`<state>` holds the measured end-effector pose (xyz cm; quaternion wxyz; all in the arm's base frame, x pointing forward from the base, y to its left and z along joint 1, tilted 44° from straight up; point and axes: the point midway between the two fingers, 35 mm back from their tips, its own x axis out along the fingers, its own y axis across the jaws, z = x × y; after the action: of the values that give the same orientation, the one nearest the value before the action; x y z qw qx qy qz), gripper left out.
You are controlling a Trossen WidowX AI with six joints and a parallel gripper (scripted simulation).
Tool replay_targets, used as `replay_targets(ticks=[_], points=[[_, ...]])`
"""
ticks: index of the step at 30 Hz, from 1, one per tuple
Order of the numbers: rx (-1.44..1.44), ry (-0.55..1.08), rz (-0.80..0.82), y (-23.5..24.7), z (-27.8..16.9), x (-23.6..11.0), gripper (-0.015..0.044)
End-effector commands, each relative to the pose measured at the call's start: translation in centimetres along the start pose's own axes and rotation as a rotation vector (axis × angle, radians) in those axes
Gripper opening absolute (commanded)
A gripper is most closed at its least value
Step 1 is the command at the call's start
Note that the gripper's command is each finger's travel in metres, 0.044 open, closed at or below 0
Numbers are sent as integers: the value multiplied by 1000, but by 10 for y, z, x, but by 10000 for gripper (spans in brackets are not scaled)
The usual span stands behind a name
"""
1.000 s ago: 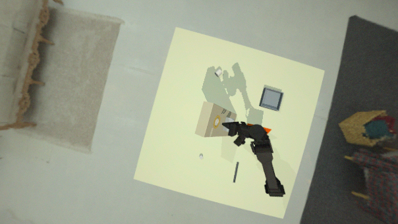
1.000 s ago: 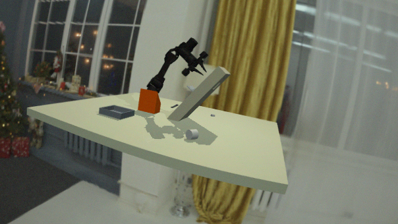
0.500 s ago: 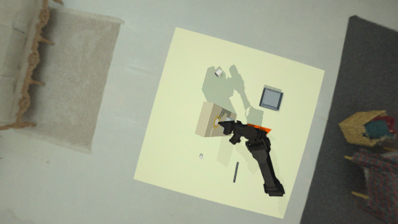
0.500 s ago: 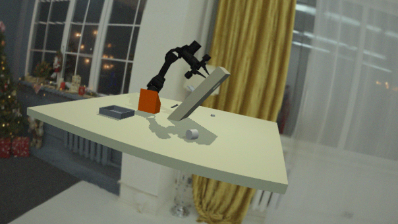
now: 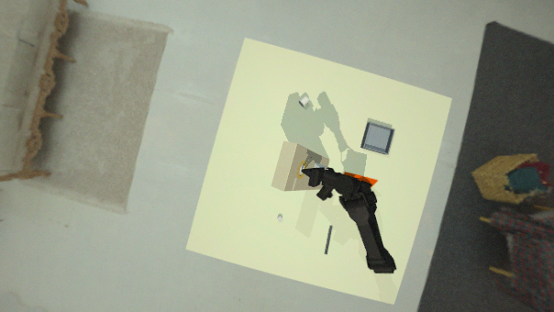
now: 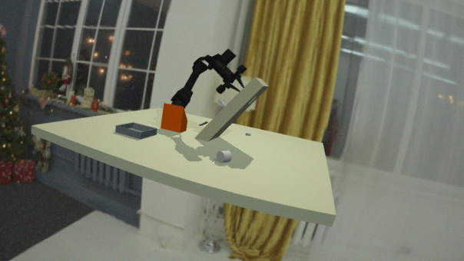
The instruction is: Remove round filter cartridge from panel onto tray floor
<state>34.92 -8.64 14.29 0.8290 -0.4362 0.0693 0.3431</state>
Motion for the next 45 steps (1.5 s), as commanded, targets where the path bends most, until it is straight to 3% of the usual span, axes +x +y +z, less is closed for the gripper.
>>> replay_targets(ticks=[1, 45], points=[[3, 4, -1, 0, -1, 0, 106], [3, 4, -1, -1, -1, 3, 106]])
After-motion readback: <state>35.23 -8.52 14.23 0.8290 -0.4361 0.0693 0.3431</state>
